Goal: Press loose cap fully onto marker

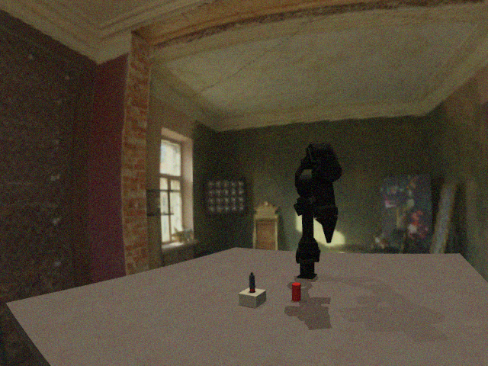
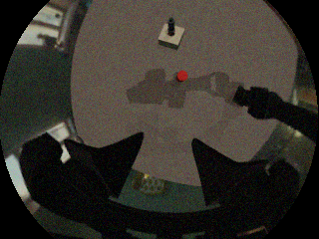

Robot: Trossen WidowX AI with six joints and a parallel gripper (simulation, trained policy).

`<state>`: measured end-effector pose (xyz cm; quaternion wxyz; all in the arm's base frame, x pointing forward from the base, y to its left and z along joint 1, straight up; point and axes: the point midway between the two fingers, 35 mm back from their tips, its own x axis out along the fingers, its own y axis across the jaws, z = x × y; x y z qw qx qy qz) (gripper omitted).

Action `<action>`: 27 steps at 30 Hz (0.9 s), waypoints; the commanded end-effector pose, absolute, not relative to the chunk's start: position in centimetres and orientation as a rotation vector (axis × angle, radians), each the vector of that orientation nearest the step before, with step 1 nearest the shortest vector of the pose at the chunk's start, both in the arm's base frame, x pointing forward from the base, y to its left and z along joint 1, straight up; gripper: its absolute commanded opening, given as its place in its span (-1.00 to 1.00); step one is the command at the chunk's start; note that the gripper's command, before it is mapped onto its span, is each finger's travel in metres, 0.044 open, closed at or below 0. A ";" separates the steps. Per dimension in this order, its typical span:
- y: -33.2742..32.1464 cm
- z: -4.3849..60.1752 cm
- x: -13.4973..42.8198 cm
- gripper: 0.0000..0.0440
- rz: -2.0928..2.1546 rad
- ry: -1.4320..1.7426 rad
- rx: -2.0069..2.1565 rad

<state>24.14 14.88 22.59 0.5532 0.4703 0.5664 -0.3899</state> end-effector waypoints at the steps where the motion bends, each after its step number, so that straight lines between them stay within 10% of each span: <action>1: 14.3 22.1 24.6 0.49 -0.949 1.345 1.109; 27: 10.0 19.2 27.4 0.47 -1.111 1.335 1.106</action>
